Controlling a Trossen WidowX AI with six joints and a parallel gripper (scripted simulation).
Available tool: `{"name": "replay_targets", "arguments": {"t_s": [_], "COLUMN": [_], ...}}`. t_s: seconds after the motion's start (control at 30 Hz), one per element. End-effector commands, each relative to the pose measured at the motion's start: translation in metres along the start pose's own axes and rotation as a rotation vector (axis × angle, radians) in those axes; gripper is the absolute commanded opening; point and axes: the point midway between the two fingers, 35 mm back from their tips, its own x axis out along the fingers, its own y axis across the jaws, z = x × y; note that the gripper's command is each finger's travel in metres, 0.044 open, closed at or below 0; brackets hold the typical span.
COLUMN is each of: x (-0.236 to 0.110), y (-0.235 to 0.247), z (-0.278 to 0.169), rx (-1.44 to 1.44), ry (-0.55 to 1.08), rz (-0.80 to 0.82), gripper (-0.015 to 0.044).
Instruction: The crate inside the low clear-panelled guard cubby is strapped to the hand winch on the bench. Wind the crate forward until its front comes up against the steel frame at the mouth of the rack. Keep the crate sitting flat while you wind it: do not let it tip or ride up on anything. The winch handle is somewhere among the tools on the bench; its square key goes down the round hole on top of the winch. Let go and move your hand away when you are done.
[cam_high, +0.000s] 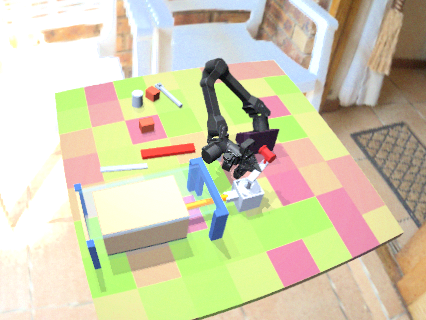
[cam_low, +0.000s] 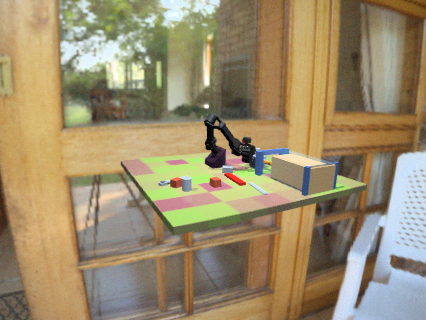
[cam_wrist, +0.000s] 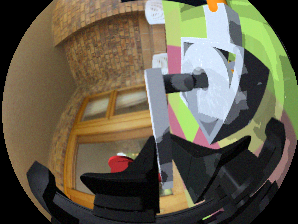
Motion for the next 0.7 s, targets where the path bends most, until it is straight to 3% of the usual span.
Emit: {"name": "replay_targets", "arguments": {"t_s": [0.0,0.67], "x": [0.0003,0.0007], "y": [-0.0001,-0.0051], "z": [0.0003,0.0001], "rx": [-0.002,-0.002], "ry": [0.001,0.001], "rz": [0.003,0.003], "gripper": [0.0,0.0]}}
